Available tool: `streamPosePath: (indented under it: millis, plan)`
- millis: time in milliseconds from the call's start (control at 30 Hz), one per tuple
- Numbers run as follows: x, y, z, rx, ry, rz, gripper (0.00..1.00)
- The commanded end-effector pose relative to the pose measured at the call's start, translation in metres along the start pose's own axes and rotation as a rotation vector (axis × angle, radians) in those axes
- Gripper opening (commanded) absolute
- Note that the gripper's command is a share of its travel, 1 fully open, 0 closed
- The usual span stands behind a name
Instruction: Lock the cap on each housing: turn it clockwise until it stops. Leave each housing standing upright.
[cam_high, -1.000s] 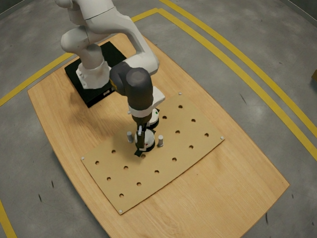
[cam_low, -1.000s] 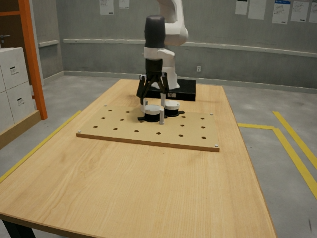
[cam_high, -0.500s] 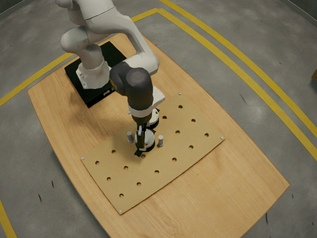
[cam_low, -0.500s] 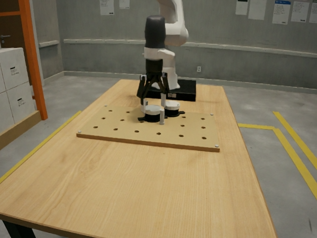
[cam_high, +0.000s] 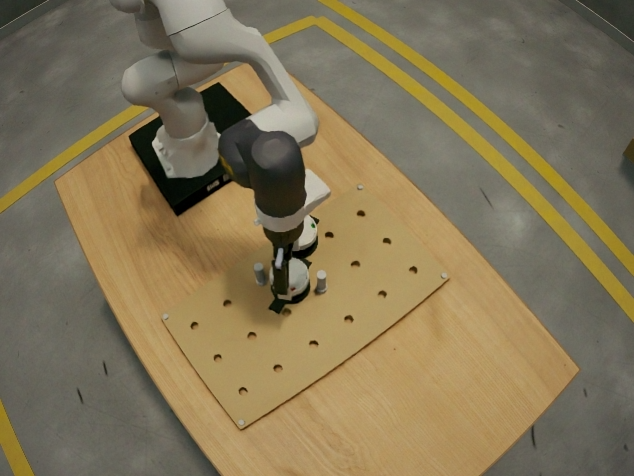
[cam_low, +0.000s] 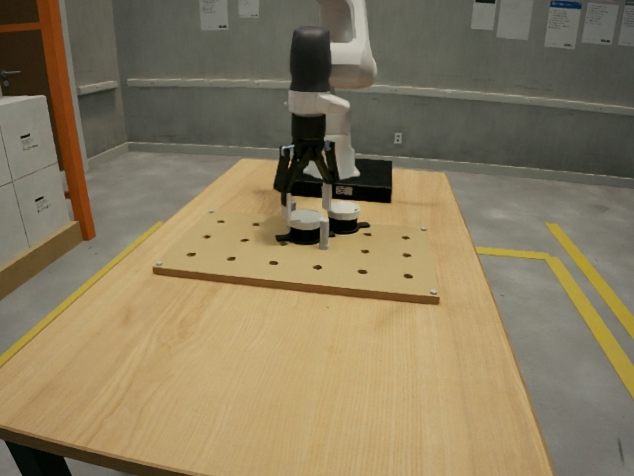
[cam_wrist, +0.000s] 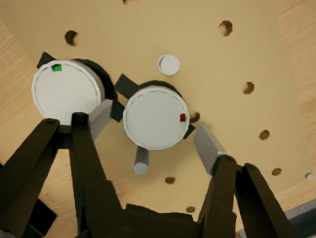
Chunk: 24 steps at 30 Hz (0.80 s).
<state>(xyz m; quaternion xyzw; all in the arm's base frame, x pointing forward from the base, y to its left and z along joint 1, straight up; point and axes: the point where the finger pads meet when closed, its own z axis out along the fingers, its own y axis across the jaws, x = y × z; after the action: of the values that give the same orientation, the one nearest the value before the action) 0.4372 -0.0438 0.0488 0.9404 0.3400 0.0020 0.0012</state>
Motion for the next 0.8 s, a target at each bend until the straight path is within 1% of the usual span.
streamPosePath:
  millis: [0,133,533,600,767]
  plan:
    - [0.001,-0.003,-0.004,0.006,-0.002,-0.002,0.78]
    - [0.001,-0.003,-0.009,0.006,-0.002,-0.003,0.78]
    - [0.001,-0.003,-0.034,0.006,-0.002,-0.003,0.78]
    - [0.001,-0.003,-0.034,0.006,-0.002,-0.003,0.78]
    - [0.001,-0.003,-0.044,0.006,-0.002,-0.003,0.78]
